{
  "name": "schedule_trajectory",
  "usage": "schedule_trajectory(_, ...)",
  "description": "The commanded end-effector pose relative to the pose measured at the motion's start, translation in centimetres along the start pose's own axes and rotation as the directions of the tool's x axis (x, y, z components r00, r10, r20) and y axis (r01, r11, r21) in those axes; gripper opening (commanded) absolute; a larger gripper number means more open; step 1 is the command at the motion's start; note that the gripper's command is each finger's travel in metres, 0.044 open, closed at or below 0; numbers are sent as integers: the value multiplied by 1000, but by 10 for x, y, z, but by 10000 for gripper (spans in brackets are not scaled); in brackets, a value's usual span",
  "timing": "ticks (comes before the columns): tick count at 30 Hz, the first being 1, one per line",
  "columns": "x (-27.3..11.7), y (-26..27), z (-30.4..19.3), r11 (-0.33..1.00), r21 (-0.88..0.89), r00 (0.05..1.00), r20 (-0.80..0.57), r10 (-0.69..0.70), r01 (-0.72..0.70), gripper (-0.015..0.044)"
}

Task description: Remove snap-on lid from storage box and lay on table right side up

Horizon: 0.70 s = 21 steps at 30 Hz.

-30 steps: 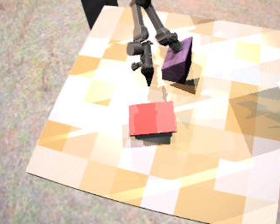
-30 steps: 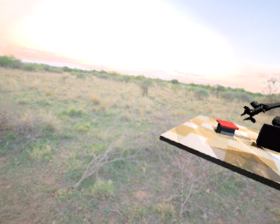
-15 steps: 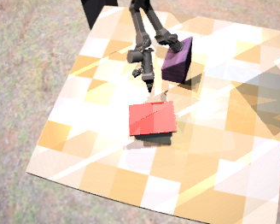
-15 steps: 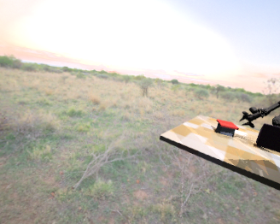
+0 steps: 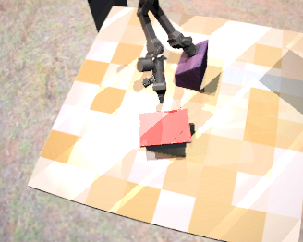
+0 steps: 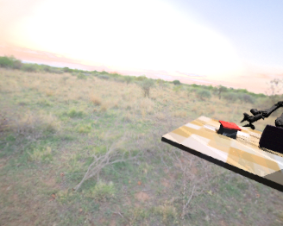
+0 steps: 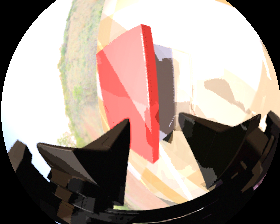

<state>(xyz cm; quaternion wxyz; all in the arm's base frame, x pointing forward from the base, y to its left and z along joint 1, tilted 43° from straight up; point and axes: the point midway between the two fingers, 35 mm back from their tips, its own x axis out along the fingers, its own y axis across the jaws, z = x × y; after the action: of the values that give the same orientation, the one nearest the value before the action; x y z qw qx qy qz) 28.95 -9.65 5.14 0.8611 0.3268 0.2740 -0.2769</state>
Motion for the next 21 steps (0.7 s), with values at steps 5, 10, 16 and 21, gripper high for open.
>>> schedule_trajectory(5, 13, 1, 0, 1000, -6, 1000, -3, 2, -2, 235)
schedule_trajectory(10, 20, 1, 0, 1000, -6, 1000, -3, 1, -1, 235)
schedule_trajectory(16, 30, 1, 0, 1000, -5, 1000, -4, 1, -1, 235)
schedule_trajectory(21, 37, 0, -1, 1000, -6, 1000, -3, 2, -2, 235)
